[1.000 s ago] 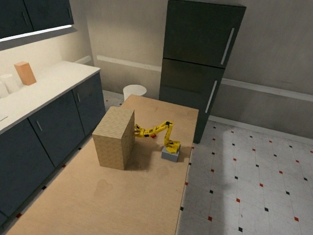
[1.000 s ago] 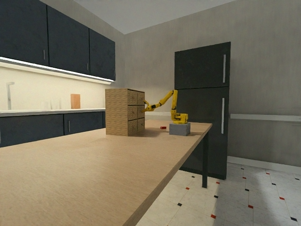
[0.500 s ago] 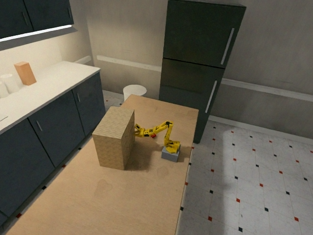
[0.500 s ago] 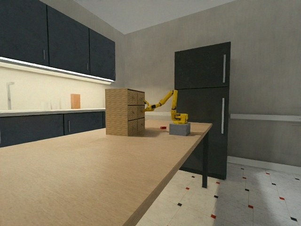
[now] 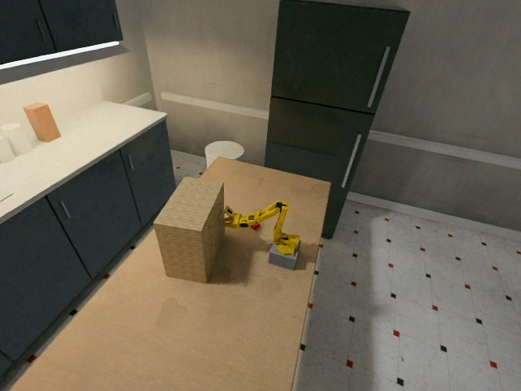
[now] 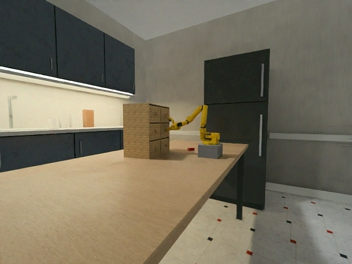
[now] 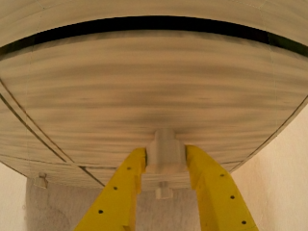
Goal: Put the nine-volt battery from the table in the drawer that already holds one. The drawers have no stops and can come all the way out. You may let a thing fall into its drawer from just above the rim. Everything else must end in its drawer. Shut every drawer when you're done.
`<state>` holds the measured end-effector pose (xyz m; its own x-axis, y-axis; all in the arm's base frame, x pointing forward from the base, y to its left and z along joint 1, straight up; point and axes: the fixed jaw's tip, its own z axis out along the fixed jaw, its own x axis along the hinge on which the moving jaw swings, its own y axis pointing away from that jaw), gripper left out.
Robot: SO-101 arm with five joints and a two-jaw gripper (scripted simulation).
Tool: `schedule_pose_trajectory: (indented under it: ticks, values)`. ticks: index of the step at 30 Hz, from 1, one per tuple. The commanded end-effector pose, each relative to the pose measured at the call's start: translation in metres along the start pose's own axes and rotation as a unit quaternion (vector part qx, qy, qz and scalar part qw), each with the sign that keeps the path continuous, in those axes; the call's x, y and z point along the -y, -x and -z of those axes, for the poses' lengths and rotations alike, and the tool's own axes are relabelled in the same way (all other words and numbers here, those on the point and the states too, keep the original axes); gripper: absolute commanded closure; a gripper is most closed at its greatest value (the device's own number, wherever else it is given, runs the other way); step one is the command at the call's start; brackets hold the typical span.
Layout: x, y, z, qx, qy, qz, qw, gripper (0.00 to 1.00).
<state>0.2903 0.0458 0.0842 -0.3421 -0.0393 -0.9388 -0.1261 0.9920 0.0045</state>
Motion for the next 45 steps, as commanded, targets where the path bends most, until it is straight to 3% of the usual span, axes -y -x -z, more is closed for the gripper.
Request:
schedule_pose_trajectory:
  ticks: [1, 45]
  values:
    - [-0.004, 0.001, 0.000, 0.003, 0.008, -0.002, 1.000, 1.00]
    - [-0.001, -0.003, 0.010, 0.004, 0.003, 0.000, 1.000, 1.00]
